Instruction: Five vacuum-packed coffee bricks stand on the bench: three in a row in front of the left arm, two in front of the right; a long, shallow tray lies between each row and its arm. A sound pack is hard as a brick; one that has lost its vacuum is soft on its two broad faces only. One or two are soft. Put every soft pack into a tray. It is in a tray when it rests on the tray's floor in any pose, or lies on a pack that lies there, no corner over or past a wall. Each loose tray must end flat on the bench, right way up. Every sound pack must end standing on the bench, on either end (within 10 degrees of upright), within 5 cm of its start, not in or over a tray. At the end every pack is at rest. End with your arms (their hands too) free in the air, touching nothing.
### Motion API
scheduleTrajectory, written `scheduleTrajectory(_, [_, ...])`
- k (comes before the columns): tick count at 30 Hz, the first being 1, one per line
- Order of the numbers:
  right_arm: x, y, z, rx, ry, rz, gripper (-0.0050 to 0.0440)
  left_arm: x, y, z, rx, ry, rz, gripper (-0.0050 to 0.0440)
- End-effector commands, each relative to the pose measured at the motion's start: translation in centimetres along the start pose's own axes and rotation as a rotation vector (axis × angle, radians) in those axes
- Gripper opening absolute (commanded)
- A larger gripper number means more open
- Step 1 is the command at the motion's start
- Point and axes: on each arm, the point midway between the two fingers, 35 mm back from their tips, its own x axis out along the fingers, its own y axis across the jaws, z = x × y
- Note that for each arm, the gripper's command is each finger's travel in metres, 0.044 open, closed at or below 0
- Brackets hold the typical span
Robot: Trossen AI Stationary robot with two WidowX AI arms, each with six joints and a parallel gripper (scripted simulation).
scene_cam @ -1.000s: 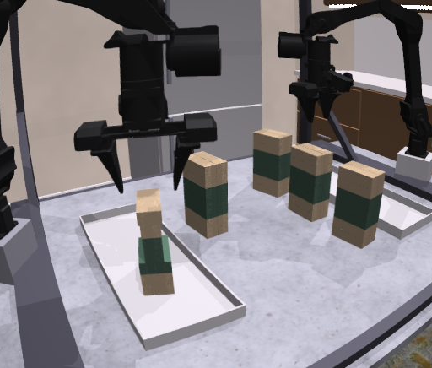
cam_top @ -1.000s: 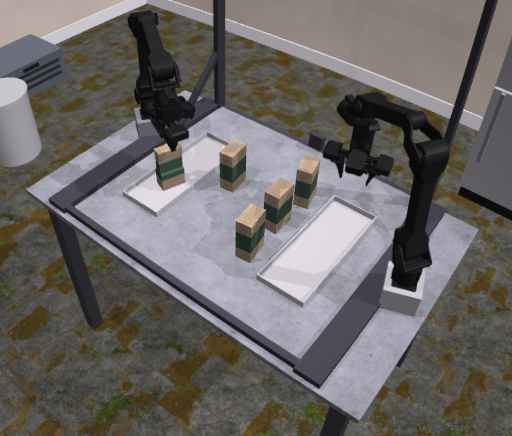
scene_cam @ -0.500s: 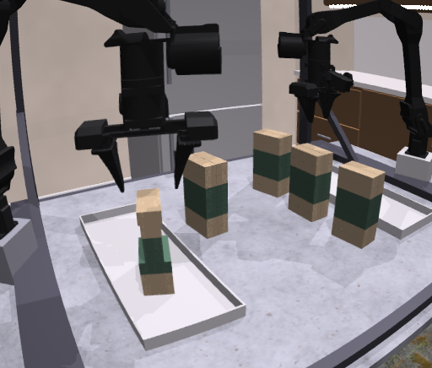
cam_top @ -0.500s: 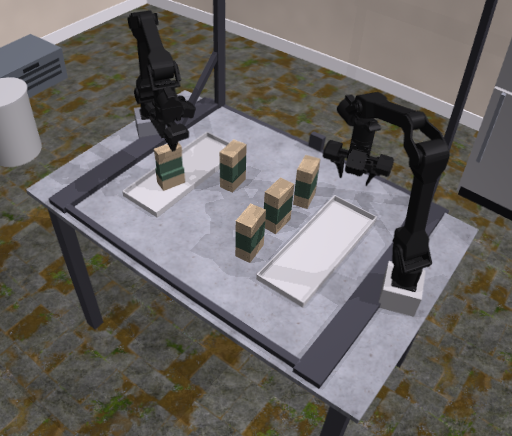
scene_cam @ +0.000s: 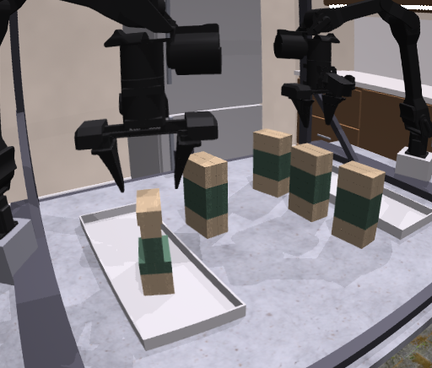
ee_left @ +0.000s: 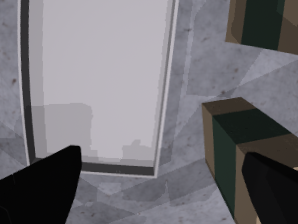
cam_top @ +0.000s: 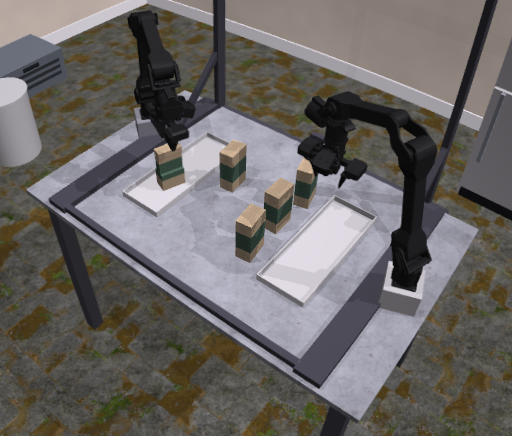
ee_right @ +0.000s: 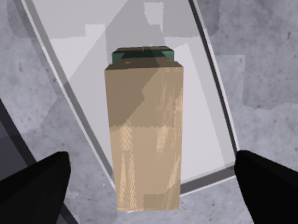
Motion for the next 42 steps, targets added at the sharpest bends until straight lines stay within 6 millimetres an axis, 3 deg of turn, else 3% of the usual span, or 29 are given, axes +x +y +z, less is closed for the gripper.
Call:
scheduleTrajectory(1, [-0.6,-0.2,0.0,-0.002,0.0,-0.021,0.0358,-0.5,-2.8,2.0,0.011,0.006,-0.01,0.0354])
scheduleTrajectory(10, [-0.6,-0.2,0.0,-0.002,0.0,-0.021,0.0358,-0.6,-8.5,6.9,0.011,0.002,-0.013,0.0354])
scheduleTrajectory(12, [-0.6,-0.2,0.0,-0.002,0.0,-0.021,0.0358,-0.6,-8.5,6.9,0.011,0.002,-0.013,0.0354])
scheduleTrajectory(15, [-0.6,-0.2,0.0,-0.002,0.0,-0.021,0.0358,-0.6,-10.4,8.5,0.011,0.001,-0.014,0.0354])
scheduleTrajectory(42, [-0.6,-0.2,0.0,-0.002,0.0,-0.021,0.0358,-0.6,-10.4,8.6,0.011,0.001,-0.015,0.0354])
